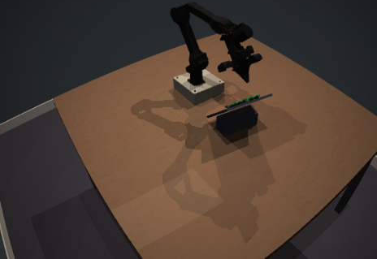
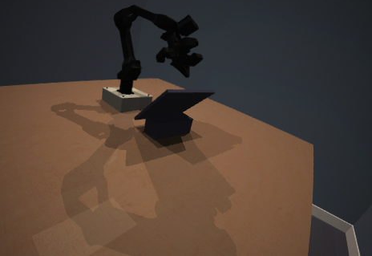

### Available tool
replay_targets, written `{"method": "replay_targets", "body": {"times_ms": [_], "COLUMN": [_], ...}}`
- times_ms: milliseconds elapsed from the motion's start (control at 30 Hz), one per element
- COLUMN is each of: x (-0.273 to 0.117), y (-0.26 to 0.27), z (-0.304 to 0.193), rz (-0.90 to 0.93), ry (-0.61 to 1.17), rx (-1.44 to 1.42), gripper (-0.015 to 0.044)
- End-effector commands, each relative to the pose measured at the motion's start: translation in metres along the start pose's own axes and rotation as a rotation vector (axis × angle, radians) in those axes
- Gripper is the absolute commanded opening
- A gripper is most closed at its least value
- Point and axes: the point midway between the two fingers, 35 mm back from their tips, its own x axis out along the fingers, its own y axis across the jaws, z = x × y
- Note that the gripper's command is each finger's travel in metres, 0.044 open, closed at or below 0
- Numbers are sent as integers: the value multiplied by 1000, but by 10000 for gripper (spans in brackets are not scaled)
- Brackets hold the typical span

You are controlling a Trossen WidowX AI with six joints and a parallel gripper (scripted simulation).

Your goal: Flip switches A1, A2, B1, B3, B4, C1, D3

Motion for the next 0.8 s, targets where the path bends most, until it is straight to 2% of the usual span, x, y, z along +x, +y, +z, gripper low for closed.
{"method": "replay_targets", "body": {"times_ms": [0, 767], "x": [23, 54], "y": [-2, -2], "z": [0, 0], "rz": [3, 3], "ry": [27, 31], "rx": [-10, -10], "gripper": [0, 0]}}
